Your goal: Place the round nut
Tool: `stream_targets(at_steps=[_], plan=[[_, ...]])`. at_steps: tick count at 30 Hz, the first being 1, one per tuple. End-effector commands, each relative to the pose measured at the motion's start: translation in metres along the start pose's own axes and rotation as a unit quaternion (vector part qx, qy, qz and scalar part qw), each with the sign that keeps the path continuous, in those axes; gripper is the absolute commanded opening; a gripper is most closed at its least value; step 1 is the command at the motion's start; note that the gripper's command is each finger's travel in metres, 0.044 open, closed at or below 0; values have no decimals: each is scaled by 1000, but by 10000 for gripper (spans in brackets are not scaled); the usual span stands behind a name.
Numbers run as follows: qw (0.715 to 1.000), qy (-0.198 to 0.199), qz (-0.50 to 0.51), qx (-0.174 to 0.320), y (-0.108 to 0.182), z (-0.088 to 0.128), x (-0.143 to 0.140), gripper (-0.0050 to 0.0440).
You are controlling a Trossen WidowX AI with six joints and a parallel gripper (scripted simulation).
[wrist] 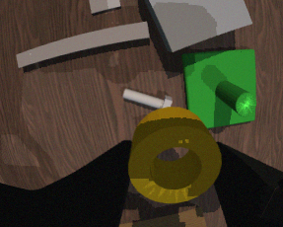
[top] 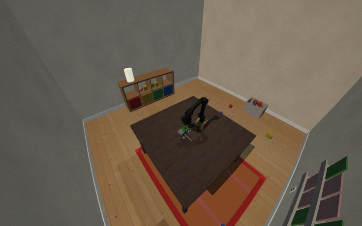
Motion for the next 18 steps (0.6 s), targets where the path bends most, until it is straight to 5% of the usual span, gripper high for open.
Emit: stream_targets(at_steps=[1, 18], plan=[[1000, -2, 15, 1, -3, -3, -11, 0], [997, -3, 76, -2, -5, -11, -59, 0]])
Point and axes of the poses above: the point midway between the two fingers, 35 mm back from their tips, its own z axis back along the fingers, its own x axis across the jaws, y = z × x, the point moved 1 cm from there along z, back along the fingers, and after that the axes turned 5 degrees about z, right-handed, at the moved point
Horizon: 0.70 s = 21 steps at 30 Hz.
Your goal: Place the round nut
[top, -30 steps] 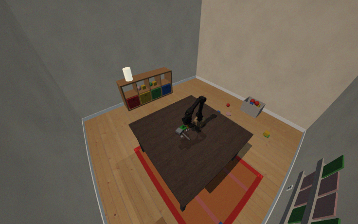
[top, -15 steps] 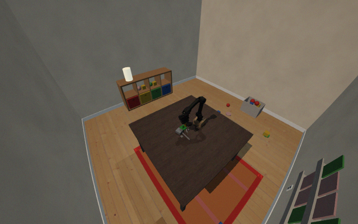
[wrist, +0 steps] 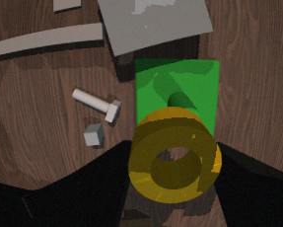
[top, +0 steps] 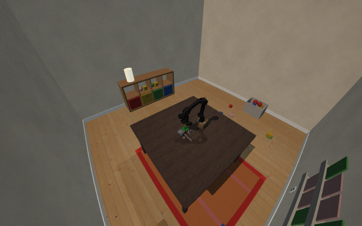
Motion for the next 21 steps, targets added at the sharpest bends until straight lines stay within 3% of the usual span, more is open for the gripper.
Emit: stream_targets(at_steps=[1, 21], plan=[[1000, -2, 14, 0, 1, -3, -12, 0], [1000, -2, 20, 0, 3, -25, -17, 0]])
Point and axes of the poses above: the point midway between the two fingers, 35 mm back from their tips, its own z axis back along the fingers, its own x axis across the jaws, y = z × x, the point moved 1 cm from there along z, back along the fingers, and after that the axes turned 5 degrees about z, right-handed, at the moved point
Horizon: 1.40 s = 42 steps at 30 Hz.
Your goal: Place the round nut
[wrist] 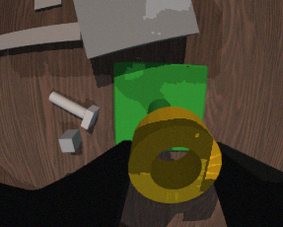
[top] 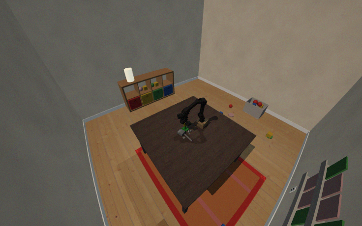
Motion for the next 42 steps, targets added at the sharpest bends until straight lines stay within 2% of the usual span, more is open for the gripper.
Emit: stream_targets(at_steps=[1, 6, 42], plan=[[1000, -4, -1, 6, 3, -10, 1, 0], [1000, -4, -1, 6, 3, -16, 1, 0], [1000, -4, -1, 6, 3, -17, 1, 0]])
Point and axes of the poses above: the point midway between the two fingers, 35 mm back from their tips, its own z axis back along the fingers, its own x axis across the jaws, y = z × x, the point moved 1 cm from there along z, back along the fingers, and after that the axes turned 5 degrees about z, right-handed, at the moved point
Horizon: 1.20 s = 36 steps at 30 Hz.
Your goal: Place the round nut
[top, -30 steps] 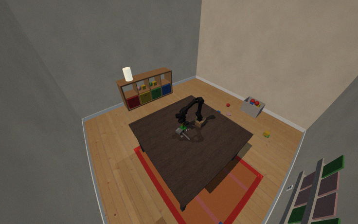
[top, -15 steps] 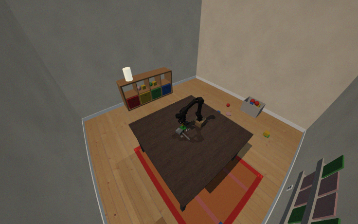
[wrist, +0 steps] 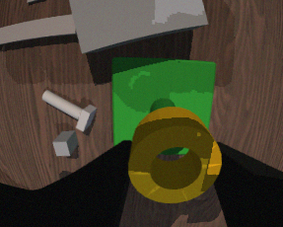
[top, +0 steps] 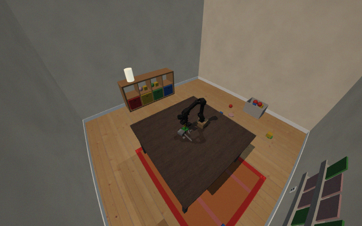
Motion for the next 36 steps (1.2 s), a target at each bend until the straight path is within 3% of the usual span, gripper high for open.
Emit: stream_targets(at_steps=[1, 36], plan=[[1000, -1, -1, 0, 0, -2, 0, 0], [1000, -1, -1, 0, 0, -8, 0, 0]])
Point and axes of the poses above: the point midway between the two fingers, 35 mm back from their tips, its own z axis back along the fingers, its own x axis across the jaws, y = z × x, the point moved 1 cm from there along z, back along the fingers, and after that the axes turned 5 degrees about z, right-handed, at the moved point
